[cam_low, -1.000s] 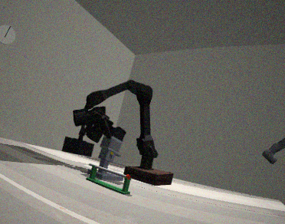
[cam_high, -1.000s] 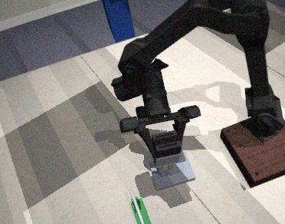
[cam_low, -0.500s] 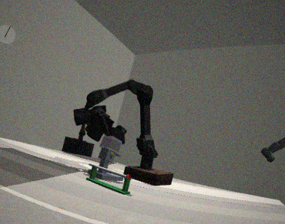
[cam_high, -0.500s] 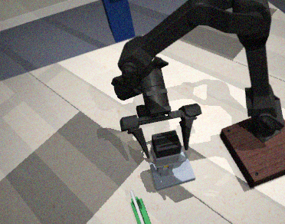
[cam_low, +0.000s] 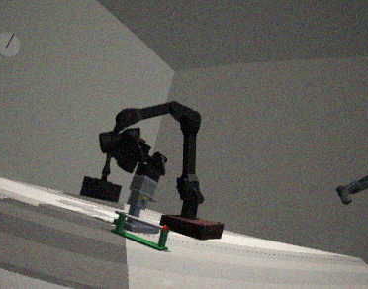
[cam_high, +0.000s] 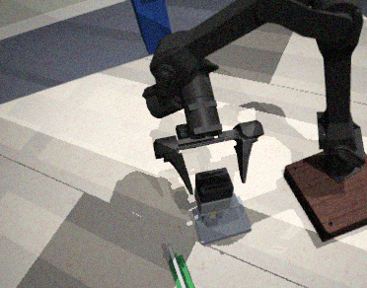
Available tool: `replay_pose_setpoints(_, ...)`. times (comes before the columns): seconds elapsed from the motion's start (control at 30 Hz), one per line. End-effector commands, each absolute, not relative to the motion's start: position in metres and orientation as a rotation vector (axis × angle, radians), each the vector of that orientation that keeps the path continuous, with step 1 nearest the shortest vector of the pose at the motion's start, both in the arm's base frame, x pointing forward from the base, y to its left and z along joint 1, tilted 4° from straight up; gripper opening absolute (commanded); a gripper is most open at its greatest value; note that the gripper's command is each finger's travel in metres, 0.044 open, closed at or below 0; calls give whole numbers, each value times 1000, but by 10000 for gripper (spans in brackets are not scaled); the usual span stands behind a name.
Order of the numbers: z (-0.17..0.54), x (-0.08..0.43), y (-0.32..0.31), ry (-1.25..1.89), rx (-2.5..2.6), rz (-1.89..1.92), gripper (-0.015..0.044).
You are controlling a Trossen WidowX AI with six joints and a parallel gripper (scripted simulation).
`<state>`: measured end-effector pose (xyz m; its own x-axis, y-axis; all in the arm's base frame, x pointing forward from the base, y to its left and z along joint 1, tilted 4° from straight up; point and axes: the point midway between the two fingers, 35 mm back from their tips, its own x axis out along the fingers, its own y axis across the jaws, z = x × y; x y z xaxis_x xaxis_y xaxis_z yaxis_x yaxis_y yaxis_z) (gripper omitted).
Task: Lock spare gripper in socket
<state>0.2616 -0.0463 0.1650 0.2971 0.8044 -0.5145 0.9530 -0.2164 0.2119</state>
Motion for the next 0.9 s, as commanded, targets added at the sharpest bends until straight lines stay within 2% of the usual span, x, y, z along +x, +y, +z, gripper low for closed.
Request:
replay_pose_setpoints(0.0, 173, 260, -45, 1557, 2085, -407, 440)
replay_pose_setpoints(0.87, 221, 250, -35, 1400, 2115, -446, 440)
